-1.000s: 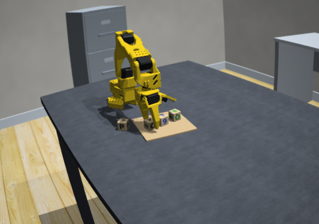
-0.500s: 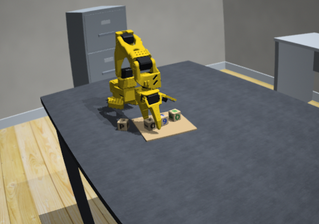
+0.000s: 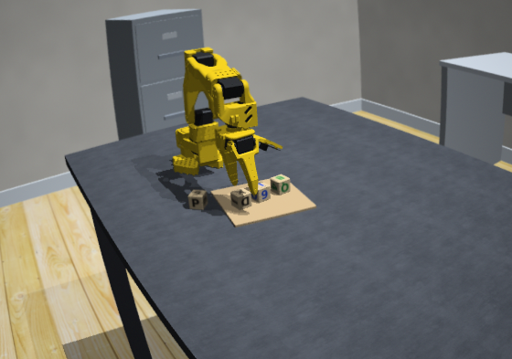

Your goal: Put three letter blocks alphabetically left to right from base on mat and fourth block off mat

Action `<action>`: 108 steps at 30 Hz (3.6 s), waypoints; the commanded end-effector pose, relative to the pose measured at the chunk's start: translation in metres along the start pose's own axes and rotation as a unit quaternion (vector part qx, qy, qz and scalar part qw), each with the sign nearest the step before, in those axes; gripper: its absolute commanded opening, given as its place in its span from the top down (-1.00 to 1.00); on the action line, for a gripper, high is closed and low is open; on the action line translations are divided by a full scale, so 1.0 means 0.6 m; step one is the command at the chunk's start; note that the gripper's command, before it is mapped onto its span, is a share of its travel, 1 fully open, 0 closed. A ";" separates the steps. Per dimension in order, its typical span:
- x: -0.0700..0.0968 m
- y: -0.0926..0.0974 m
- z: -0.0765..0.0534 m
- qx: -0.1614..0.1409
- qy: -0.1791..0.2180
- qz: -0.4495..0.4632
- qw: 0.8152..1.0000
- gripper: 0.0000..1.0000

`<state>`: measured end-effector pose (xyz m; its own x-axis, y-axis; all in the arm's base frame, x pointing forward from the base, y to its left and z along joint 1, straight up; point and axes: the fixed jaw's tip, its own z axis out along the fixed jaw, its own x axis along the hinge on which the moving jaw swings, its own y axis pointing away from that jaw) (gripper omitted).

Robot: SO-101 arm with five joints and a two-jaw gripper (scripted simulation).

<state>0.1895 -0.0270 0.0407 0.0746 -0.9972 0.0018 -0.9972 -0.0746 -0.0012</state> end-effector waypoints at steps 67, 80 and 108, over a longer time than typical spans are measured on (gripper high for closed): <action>-0.020 0.019 -0.120 0.103 -0.009 0.253 0.962 0.34; -0.038 0.049 -0.143 0.150 -0.058 0.487 0.858 0.34; -0.052 0.079 -0.155 0.174 -0.142 0.703 0.675 0.34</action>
<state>0.1382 -0.0006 0.1258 -0.9197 -0.0678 -0.3868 -0.0532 0.9974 -0.0485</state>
